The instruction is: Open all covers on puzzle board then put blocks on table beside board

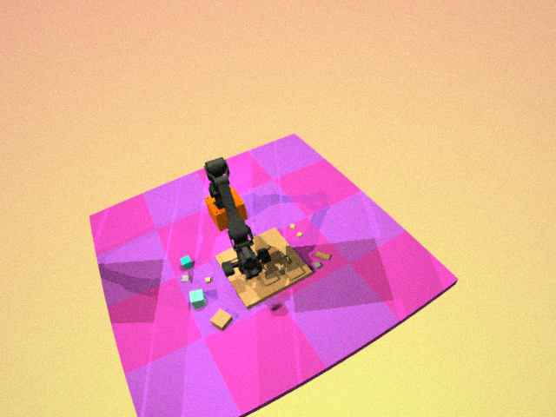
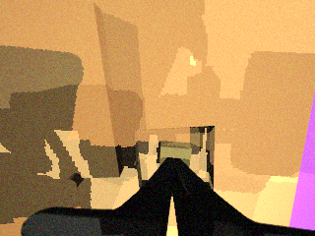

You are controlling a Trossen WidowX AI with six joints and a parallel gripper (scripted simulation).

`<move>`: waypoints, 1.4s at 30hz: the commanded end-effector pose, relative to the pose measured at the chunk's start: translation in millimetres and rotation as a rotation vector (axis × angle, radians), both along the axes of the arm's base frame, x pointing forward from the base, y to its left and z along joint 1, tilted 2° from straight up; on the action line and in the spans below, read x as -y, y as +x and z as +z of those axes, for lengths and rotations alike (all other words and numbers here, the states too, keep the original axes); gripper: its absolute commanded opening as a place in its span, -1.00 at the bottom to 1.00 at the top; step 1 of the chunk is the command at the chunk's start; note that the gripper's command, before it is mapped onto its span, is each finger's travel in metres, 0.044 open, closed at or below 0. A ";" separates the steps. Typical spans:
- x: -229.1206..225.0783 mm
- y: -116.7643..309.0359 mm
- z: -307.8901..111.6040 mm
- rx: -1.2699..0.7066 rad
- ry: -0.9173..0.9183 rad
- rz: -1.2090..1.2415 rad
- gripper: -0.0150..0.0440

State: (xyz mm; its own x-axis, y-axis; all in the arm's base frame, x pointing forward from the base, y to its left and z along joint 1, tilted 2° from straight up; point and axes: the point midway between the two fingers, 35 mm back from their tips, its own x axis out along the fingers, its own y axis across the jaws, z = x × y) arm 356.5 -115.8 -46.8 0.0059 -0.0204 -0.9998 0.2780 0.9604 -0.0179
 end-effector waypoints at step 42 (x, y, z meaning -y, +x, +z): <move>1.0 1.2 52.6 0.027 0.007 -1.379 0.00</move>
